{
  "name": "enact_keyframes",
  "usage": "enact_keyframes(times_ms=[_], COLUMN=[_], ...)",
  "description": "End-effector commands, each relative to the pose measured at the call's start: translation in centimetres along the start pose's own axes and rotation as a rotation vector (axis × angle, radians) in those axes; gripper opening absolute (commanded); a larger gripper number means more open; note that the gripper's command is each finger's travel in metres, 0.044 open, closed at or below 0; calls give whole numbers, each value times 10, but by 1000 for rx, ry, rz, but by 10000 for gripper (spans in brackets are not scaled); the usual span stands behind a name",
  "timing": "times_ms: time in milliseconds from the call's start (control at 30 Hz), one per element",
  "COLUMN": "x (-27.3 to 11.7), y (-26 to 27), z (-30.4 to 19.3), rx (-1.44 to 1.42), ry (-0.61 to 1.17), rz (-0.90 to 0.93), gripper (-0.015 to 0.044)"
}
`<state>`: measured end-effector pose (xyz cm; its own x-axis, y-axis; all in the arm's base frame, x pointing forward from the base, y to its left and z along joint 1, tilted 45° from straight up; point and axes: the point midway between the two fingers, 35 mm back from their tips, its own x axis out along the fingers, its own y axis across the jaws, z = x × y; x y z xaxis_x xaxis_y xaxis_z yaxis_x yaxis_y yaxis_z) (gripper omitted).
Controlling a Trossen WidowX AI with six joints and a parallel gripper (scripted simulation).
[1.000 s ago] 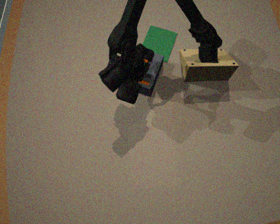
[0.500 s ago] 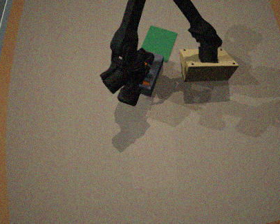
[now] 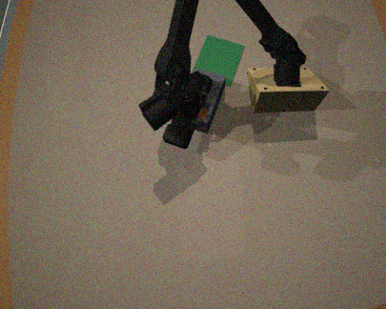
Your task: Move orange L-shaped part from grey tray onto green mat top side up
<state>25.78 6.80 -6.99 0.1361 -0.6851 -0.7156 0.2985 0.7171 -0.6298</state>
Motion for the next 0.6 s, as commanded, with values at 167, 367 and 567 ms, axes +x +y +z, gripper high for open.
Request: enact_keyframes(times_ms=[167, 367, 567], x=[5, 5, 1], y=[-1, -1, 1], z=[-2, -2, 0], rx=[-9, -9, -3], ry=[0, 0, -4], rz=[-9, -9, 2], gripper=[180, 180, 180])
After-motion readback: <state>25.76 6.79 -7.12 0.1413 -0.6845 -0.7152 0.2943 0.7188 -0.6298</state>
